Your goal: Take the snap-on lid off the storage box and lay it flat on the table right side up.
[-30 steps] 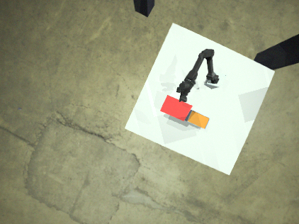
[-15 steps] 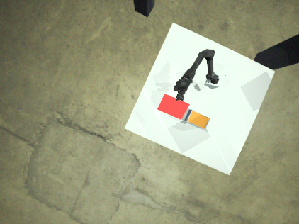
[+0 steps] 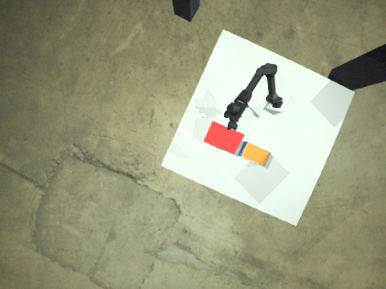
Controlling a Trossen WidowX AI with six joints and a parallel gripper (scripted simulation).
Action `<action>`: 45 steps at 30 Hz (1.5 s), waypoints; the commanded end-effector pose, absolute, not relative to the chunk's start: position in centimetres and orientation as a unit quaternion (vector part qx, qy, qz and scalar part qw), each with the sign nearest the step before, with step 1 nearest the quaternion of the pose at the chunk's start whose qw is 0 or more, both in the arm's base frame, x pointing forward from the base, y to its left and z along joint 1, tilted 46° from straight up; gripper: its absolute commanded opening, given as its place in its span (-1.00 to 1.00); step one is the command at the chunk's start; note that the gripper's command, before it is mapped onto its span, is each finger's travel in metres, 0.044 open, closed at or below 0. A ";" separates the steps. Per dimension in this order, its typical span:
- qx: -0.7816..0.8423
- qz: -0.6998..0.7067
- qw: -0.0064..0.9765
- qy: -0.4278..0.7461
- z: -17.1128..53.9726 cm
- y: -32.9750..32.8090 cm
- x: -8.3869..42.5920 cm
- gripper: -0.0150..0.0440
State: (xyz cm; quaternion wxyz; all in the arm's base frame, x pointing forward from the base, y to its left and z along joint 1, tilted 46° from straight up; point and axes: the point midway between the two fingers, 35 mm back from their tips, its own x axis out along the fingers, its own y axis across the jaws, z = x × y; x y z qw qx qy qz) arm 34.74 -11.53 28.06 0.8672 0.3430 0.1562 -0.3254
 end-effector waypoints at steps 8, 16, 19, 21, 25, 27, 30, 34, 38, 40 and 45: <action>0.343 -0.319 0.870 0.156 27.5 -12.0 34.7 -0.49; 0.343 -0.319 0.870 0.155 27.1 -12.4 34.7 -0.49; 0.343 -0.319 0.870 0.155 26.9 -12.6 34.7 -0.49; 0.343 -0.319 0.870 0.155 26.8 -12.7 34.7 -0.49; 0.342 -0.319 0.870 0.155 26.6 -13.0 34.7 -0.49; 0.342 -0.319 0.870 0.155 26.5 -13.1 34.7 -0.49; 0.342 -0.319 0.870 0.155 26.3 -13.2 34.7 -0.49; 0.342 -0.319 0.870 0.155 26.1 -13.5 34.7 -0.49; 0.342 -0.319 0.870 0.155 25.9 -13.7 34.7 -0.49; 0.342 -0.319 0.870 0.155 25.8 -13.8 34.6 -0.49; 0.342 -0.319 0.870 0.155 25.5 -14.1 34.6 -0.49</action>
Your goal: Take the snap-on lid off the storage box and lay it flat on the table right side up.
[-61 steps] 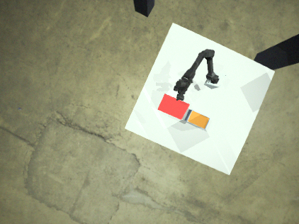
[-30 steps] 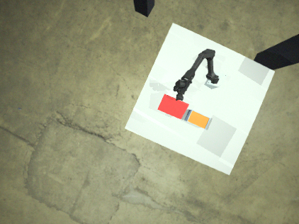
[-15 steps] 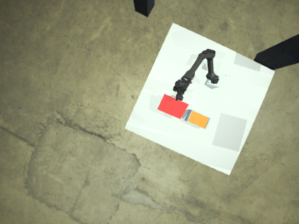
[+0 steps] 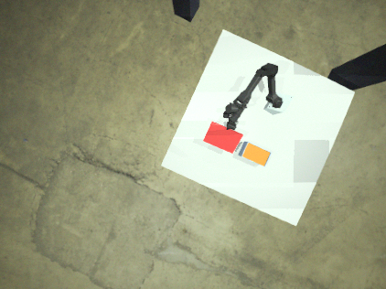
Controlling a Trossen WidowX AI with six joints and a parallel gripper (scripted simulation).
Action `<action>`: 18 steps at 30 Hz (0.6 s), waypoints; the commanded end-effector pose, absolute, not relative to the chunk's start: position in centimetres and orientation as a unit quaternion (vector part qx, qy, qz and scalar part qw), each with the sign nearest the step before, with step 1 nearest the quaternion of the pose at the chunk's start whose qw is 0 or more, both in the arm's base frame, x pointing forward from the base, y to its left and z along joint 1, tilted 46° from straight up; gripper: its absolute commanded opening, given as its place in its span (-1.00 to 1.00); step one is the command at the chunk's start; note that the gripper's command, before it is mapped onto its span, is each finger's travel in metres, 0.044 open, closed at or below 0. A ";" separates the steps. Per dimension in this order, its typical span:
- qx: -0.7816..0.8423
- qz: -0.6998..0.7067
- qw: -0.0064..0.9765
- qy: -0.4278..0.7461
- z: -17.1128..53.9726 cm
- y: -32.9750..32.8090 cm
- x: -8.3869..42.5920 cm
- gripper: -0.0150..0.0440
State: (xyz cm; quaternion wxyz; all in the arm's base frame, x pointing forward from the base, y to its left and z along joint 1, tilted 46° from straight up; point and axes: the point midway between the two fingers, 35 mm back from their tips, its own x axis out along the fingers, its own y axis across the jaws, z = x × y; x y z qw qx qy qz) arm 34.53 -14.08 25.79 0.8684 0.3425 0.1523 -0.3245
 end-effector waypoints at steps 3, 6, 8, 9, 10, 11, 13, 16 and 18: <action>0.342 -0.319 0.870 0.155 25.3 -14.3 34.6 -0.49; 0.342 -0.319 0.870 0.155 25.2 -14.4 34.6 -0.49; 0.342 -0.319 0.870 0.155 25.1 -14.6 34.6 -0.49; 0.342 -0.319 0.870 0.155 25.0 -14.6 34.6 -0.49; 0.342 -0.319 0.870 0.155 25.0 -14.7 34.6 -0.49; 0.342 -0.319 0.870 0.155 24.9 -14.7 34.6 -0.49; 0.342 -0.319 0.870 0.155 24.8 -14.8 34.6 -0.49; 0.342 -0.319 0.870 0.155 24.6 -15.0 34.6 -0.49; 0.342 -0.319 0.870 0.155 24.5 -15.1 34.6 -0.49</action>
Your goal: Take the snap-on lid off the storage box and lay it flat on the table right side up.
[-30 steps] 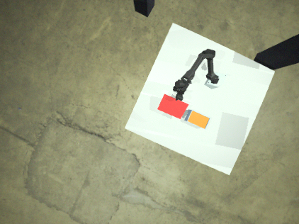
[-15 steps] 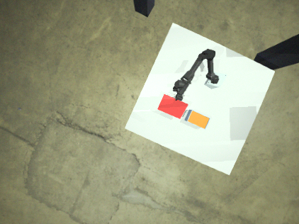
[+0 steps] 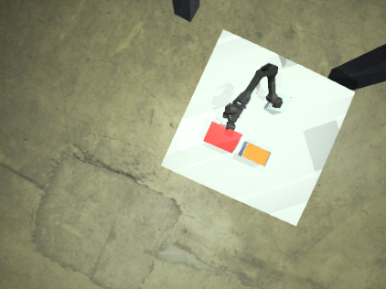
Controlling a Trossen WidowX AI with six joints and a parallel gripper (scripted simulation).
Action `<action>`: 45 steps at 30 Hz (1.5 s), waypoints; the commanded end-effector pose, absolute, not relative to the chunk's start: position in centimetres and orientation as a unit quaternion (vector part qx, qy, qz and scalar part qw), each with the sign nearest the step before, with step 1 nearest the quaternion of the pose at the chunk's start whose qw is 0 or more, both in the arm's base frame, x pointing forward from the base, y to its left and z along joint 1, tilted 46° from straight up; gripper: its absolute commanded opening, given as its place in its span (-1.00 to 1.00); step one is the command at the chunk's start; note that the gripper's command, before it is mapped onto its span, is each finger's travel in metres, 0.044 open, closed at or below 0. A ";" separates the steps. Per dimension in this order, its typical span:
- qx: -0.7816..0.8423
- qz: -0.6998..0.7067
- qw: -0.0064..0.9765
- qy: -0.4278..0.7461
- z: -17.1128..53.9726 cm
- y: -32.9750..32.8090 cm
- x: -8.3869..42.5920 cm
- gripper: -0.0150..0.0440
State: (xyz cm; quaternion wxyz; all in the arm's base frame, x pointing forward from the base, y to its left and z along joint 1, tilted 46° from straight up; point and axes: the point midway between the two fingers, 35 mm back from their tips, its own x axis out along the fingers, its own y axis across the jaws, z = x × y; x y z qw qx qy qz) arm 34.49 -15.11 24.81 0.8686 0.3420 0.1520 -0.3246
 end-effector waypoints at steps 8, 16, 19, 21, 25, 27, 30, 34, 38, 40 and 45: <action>0.341 -0.319 0.870 0.154 24.1 -15.6 34.6 -0.49; 0.341 -0.319 0.871 0.154 23.7 -16.1 34.5 -0.49; 0.341 -0.319 0.871 0.154 23.5 -16.2 34.5 -0.49; 0.341 -0.319 0.871 0.154 23.4 -16.3 34.5 -0.49; 0.341 -0.319 0.871 0.154 23.2 -16.6 34.5 -0.49; 0.341 -0.319 0.871 0.154 23.1 -16.7 34.5 -0.49; 0.341 -0.319 0.871 0.154 22.9 -16.9 34.5 -0.49; 0.341 -0.319 0.871 0.154 22.7 -17.1 34.5 -0.49; 0.341 -0.319 0.871 0.154 22.4 -17.3 34.5 -0.49; 0.341 -0.319 0.871 0.154 22.3 -17.4 34.5 -0.49; 0.340 -0.319 0.871 0.154 22.1 -17.7 34.5 -0.49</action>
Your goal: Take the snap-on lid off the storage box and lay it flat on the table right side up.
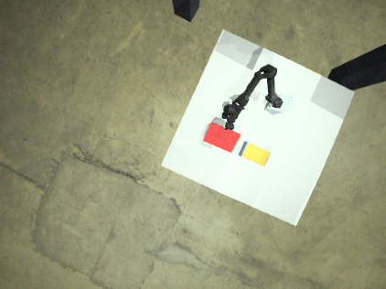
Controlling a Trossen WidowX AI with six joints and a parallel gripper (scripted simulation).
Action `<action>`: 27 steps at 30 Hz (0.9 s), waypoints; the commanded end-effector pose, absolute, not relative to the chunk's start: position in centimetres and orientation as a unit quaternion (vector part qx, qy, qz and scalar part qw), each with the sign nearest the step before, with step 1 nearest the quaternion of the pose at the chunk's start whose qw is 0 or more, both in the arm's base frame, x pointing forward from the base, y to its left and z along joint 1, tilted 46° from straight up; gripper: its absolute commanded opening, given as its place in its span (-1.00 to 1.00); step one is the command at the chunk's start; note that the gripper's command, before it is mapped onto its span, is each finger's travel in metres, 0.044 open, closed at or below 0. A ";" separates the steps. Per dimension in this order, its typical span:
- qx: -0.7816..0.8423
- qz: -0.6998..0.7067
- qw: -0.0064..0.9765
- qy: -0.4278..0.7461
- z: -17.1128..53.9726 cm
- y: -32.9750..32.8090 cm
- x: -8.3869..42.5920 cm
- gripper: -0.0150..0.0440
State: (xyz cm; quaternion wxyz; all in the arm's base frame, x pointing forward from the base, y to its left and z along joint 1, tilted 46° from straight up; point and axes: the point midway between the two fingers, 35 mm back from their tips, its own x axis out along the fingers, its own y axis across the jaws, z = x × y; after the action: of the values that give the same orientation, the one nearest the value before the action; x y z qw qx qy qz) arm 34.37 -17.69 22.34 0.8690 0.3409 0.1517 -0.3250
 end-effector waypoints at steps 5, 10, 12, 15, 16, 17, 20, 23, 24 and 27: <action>0.340 -0.319 0.871 0.154 21.8 -18.0 34.5 -0.49; 0.340 -0.319 0.871 0.154 21.5 -18.3 34.5 -0.49; 0.340 -0.319 0.871 0.154 21.4 -18.4 34.5 -0.49; 0.340 -0.319 0.871 0.154 21.2 -18.6 34.4 -0.49; 0.340 -0.319 0.871 0.154 21.2 -18.6 34.4 -0.49; 0.340 -0.319 0.871 0.154 21.1 -18.7 34.4 -0.49; 0.340 -0.320 0.871 0.154 21.0 -18.9 34.4 -0.49; 0.340 -0.320 0.871 0.154 20.8 -19.0 34.4 -0.49; 0.340 -0.320 0.871 0.154 20.7 -19.1 34.4 -0.49; 0.340 -0.320 0.871 0.154 20.6 -19.3 34.4 -0.49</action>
State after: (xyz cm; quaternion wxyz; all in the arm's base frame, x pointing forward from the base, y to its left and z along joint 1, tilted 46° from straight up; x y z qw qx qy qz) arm 34.30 -19.23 20.85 0.8692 0.3402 0.1517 -0.3252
